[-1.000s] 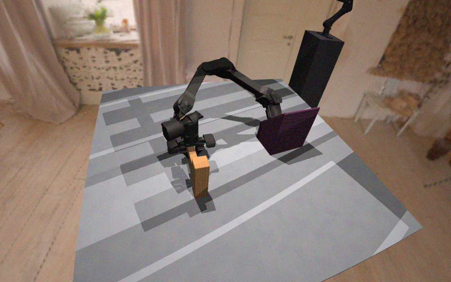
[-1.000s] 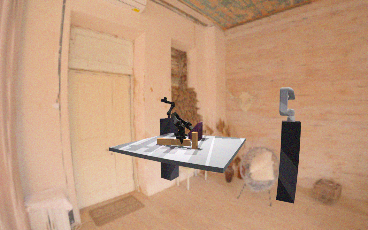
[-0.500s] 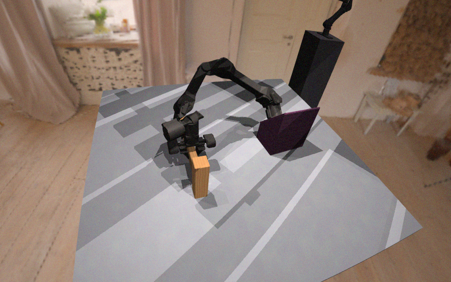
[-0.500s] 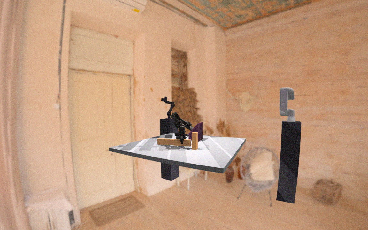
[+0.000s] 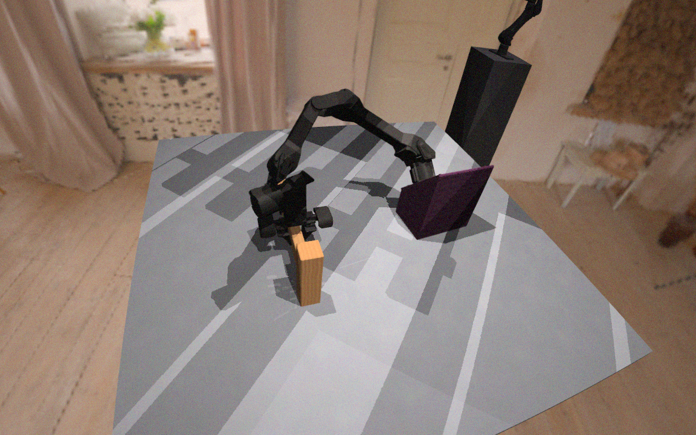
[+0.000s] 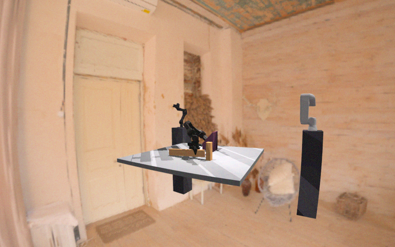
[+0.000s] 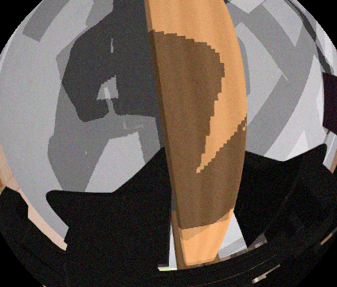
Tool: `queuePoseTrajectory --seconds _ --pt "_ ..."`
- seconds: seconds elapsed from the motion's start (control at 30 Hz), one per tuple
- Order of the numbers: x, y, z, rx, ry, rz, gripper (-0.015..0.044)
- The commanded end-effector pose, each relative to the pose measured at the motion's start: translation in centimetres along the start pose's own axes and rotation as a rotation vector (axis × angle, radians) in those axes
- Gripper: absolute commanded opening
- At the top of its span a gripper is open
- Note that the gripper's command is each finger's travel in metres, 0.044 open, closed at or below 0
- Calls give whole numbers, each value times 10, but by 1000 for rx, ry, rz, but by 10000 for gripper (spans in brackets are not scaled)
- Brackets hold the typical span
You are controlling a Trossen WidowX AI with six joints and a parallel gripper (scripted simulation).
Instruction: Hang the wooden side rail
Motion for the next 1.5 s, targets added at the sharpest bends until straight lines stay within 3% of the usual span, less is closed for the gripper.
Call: queuePoseTrajectory --seconds 0.0,1.47 --pt "5 4 -10 -24 1 -3 0" --pt "9 4 -14 -24 1 -3 0"
Point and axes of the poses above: the point midway between the two fingers, 35 mm back from their tips, its own z axis out along the fingers, its own y axis across the jaws, x = y × z, the point moved 1 cm from there along -z, back along the fingers
